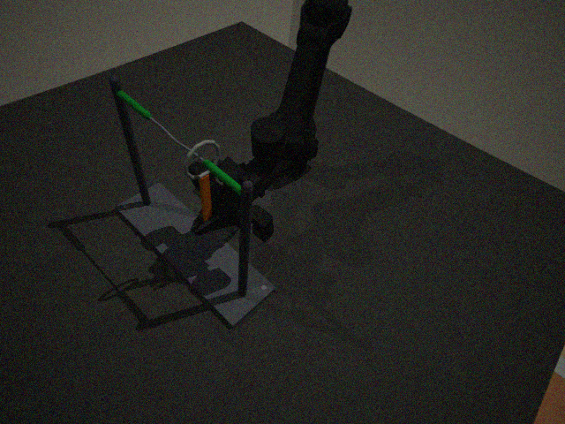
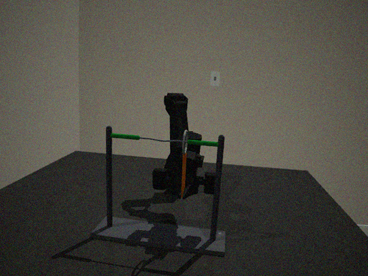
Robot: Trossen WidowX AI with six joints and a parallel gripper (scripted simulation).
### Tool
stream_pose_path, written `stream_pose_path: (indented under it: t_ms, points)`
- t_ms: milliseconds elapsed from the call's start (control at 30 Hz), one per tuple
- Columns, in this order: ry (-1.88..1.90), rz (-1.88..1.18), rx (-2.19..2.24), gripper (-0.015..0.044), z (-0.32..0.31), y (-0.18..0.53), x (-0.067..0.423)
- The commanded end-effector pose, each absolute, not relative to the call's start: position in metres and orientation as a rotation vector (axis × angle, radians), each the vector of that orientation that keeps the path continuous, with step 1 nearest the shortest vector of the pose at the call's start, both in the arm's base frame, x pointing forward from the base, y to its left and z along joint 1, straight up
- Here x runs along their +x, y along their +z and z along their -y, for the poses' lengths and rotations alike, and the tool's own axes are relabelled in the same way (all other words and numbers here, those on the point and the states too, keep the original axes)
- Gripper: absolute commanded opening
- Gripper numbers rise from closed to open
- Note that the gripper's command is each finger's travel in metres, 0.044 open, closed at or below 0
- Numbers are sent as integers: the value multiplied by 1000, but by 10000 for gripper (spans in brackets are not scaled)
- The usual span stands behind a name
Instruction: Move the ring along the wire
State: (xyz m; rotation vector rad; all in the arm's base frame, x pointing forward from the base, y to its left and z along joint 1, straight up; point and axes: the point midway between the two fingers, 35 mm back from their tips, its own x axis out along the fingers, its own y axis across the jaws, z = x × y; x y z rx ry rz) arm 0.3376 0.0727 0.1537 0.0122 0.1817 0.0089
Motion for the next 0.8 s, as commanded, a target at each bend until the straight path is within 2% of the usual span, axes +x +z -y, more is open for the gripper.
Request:
stream_pose_path:
  t_ms: [0, 767]
  points:
    - [8, -179, 5, -150, -78, 155, 338]
    - [15, -182, 4, -150, -99, 155, 339]
